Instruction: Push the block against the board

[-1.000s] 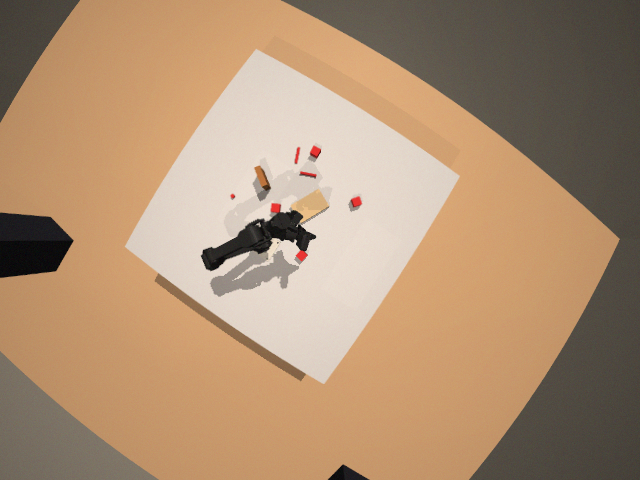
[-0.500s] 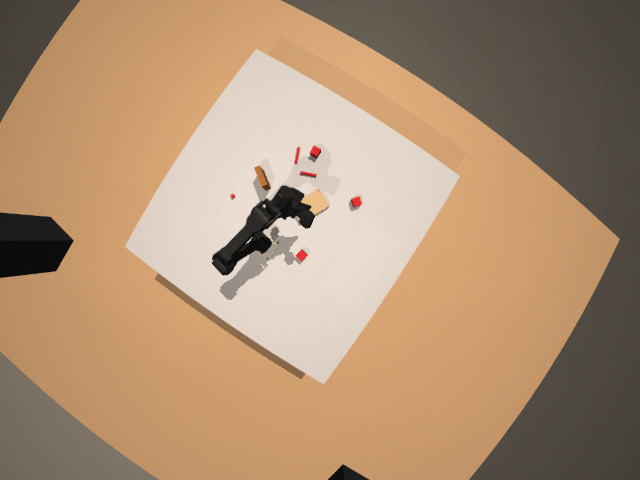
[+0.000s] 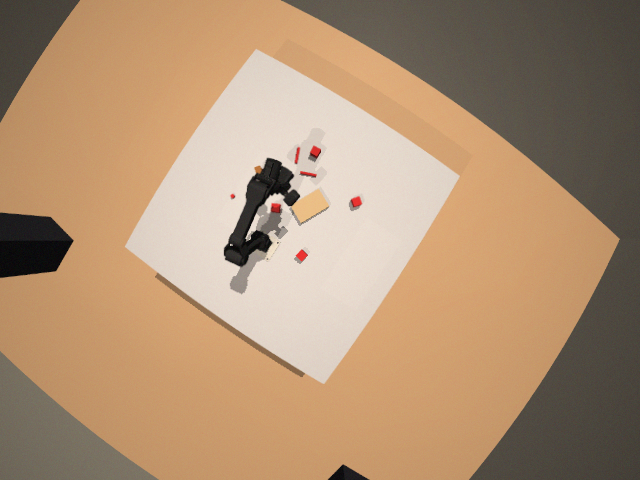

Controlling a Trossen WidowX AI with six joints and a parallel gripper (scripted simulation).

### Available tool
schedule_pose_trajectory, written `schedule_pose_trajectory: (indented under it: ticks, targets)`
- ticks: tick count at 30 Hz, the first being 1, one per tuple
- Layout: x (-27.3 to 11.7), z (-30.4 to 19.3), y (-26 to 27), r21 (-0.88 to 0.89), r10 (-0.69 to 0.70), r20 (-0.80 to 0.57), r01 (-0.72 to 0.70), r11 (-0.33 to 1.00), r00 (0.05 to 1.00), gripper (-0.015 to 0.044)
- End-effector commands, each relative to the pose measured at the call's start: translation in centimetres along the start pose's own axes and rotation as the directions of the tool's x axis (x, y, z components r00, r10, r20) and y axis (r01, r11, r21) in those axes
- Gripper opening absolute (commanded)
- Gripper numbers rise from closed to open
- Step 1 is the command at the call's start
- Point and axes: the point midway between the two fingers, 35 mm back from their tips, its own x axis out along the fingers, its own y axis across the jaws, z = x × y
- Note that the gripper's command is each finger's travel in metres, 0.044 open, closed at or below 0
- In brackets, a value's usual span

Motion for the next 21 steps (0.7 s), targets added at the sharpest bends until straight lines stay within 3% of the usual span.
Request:
schedule_pose_trajectory:
  ticks: [1, 7, 14, 21]
  targets:
    - [0.3, -1.4, 4.0, 0.091, 0.059, -0.096, -0.050, 0.995, 0.994, 0.0000]
    - [0.5, -4.6, 9.5, 0.217, 0.096, -0.248, -0.042, 0.975, 0.964, 0.0000]
    - [0.0, -9.6, 15.0, 0.331, 0.072, -0.415, 0.077, 0.941, 0.907, 0.0000]
    - [-0.1, -10.2, 15.5, 0.339, 0.066, -0.430, 0.094, 0.936, 0.900, 0.0000]
